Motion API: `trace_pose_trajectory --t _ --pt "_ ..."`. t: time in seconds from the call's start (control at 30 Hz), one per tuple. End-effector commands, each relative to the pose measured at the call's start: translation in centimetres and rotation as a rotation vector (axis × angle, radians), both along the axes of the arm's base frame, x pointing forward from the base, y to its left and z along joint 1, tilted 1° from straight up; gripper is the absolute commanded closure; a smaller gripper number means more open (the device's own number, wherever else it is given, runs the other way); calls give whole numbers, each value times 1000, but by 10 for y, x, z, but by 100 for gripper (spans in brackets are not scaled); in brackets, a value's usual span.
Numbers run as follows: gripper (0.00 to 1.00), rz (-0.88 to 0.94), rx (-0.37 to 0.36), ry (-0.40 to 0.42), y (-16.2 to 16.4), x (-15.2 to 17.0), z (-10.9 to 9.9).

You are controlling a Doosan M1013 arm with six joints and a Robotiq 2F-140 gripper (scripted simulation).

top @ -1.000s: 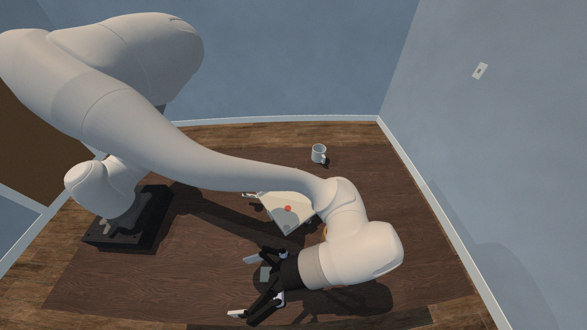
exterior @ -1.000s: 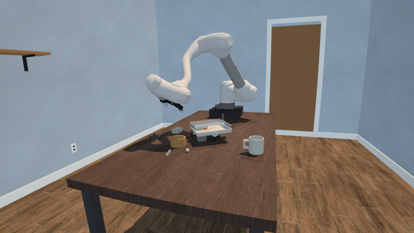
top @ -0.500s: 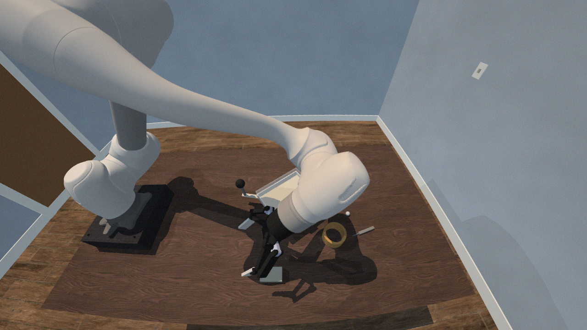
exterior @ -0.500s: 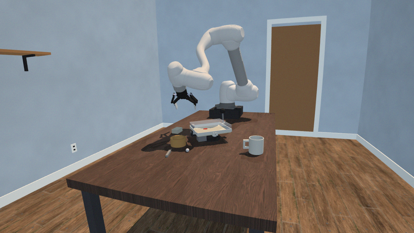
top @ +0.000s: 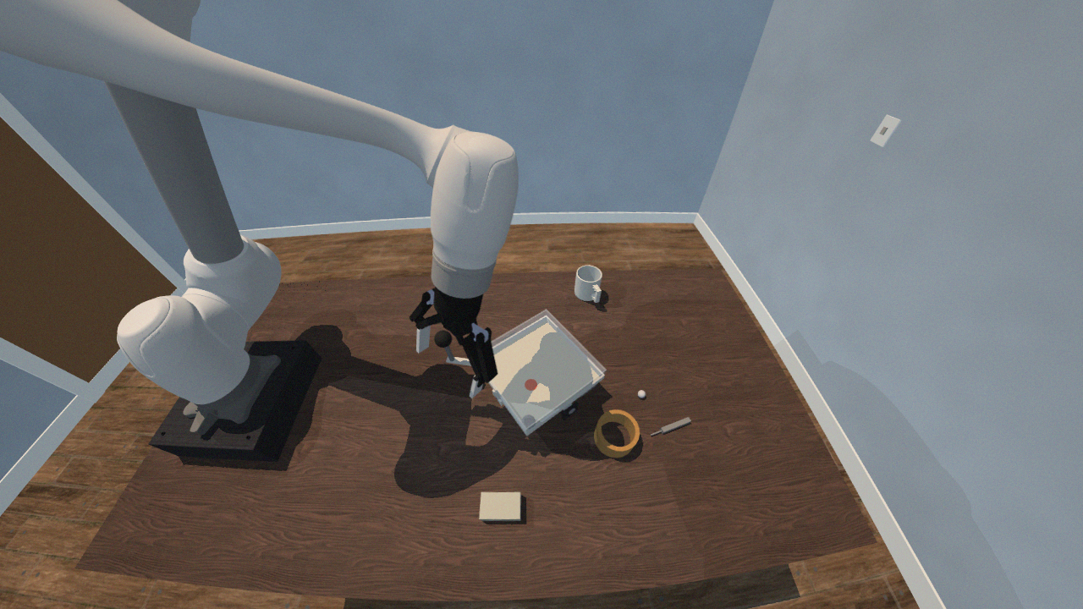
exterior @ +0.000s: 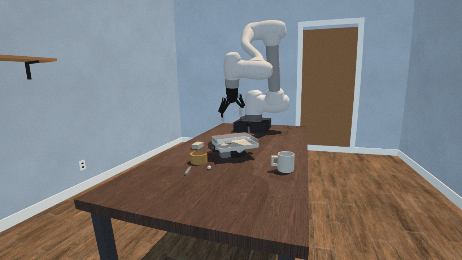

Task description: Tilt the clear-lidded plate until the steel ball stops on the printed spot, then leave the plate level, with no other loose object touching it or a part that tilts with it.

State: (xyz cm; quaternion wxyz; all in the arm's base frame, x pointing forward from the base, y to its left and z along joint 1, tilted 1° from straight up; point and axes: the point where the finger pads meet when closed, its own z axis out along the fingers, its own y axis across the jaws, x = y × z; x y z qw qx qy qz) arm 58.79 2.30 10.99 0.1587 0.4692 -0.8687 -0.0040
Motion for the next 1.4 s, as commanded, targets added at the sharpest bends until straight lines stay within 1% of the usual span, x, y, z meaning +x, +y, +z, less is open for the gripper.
trace_pose_trajectory --t 0.0,0.03,0.07,0.1,0.17,0.23,0.3,0.43,0.47,1.37 --pt "0 203 110 -108 46 -16 6" --pt "0 274 137 -143 64 -24 8" --pt "0 284 142 -149 64 -24 8" --pt "0 350 165 -182 79 -31 10" --pt "0 350 165 -182 79 -31 10" --pt "0 432 192 -224 96 -41 13" --pt "0 458 200 -238 101 -44 14" --pt "0 459 200 -238 102 -44 14" --pt "64 459 200 -238 102 -44 14" --pt "64 459 200 -238 102 -44 14"
